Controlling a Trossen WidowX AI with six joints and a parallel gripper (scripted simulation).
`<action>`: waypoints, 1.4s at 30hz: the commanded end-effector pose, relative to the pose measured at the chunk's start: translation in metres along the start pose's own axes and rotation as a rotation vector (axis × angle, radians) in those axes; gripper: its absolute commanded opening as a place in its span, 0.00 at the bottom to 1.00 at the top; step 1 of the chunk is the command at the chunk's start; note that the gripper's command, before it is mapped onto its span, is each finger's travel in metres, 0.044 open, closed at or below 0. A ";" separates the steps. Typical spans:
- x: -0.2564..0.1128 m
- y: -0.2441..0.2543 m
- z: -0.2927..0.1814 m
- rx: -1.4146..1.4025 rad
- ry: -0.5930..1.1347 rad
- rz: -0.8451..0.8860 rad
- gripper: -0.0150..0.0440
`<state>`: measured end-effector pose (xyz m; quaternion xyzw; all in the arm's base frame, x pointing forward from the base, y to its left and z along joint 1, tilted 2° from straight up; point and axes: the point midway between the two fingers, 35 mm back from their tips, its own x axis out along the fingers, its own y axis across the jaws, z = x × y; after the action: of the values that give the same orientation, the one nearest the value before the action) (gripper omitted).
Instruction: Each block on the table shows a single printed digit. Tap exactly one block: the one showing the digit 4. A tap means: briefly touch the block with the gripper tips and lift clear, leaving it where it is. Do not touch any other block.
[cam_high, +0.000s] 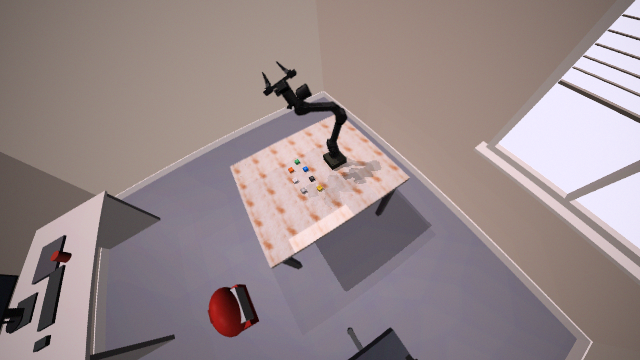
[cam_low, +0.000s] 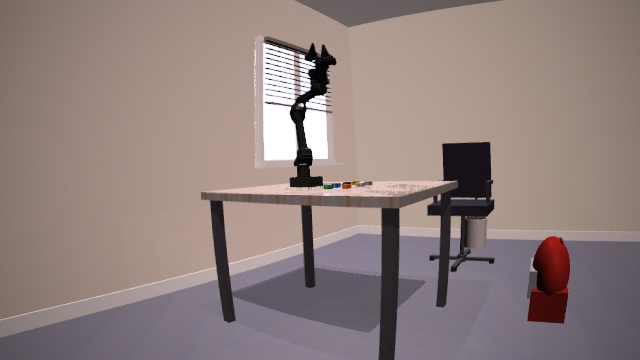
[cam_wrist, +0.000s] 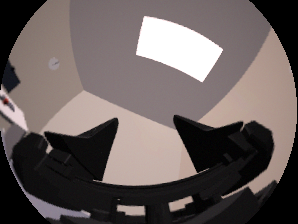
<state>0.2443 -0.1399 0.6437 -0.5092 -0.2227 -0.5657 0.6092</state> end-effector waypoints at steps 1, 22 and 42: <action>0.000 0.005 -0.001 -0.001 0.001 0.019 0.93; -0.255 0.292 -0.143 0.007 0.610 1.503 0.93; -0.454 0.214 -0.186 -0.114 1.521 2.095 0.93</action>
<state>0.2685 -0.1278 0.1097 -0.0270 0.6991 0.0237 0.7141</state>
